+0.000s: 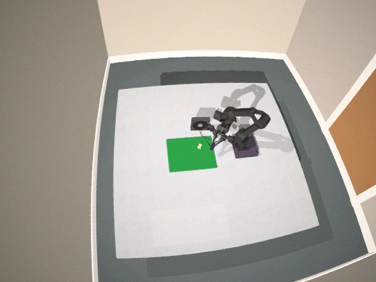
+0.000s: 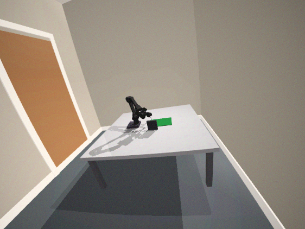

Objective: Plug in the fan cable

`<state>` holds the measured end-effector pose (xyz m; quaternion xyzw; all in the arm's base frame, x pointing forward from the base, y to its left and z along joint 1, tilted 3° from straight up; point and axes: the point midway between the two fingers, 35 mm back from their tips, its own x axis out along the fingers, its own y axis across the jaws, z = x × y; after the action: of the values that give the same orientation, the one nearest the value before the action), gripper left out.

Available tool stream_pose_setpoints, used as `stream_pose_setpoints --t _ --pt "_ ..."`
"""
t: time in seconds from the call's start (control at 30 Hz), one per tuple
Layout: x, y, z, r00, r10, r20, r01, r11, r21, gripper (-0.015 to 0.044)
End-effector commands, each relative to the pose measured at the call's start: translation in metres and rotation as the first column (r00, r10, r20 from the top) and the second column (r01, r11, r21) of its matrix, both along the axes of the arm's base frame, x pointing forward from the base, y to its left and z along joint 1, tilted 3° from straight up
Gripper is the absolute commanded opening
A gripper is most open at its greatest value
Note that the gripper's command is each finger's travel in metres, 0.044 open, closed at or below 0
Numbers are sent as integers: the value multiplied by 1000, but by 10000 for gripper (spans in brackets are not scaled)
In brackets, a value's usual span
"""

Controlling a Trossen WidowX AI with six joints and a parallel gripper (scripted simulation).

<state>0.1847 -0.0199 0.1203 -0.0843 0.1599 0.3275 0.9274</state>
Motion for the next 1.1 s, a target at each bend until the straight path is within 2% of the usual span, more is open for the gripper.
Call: stream_pose_setpoints --t 0.0,1.07 --pt "-1 -1 -4 1000 1 -3 -1 1000 2 0" --pt "-3 -8 -32 1000 1 -4 -1 1000 2 0"
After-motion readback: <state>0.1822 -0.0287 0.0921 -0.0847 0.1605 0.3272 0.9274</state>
